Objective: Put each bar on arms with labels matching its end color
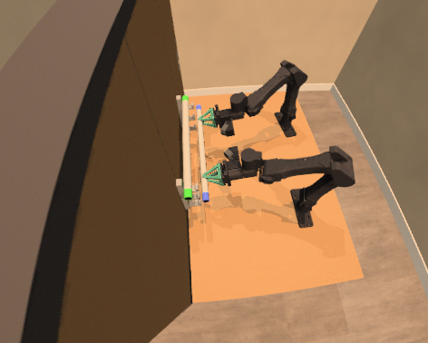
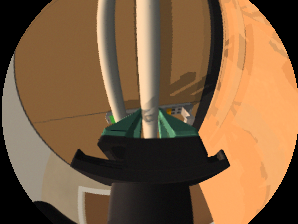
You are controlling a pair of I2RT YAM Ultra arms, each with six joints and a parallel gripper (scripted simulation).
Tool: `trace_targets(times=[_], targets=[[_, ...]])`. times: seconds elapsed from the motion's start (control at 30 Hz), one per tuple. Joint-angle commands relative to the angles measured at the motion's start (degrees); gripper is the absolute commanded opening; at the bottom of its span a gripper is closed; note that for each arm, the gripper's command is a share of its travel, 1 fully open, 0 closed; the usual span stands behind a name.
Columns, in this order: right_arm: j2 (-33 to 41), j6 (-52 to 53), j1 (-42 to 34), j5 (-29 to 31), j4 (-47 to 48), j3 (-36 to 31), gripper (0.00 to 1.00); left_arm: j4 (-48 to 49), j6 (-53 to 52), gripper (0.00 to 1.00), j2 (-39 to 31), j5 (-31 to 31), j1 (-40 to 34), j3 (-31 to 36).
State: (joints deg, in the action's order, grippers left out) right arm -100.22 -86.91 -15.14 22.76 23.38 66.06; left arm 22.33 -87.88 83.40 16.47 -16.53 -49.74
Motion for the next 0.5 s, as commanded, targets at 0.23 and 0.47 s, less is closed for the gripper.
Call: trace_targets(times=[0.23, 0.47], targets=[[2.04, -3.02, 0.58, 0.62, 3.84, 5.09, 0.00, 4.88, -1.96, 0.00, -1.62, 0.75, 0.28, -4.98], [1.02, -3.05, 0.86, 0.31, 3.64, 6.32, 0.00, 4.97, -2.01, 0.00, -0.48, 0.48, 0.53, -6.03]])
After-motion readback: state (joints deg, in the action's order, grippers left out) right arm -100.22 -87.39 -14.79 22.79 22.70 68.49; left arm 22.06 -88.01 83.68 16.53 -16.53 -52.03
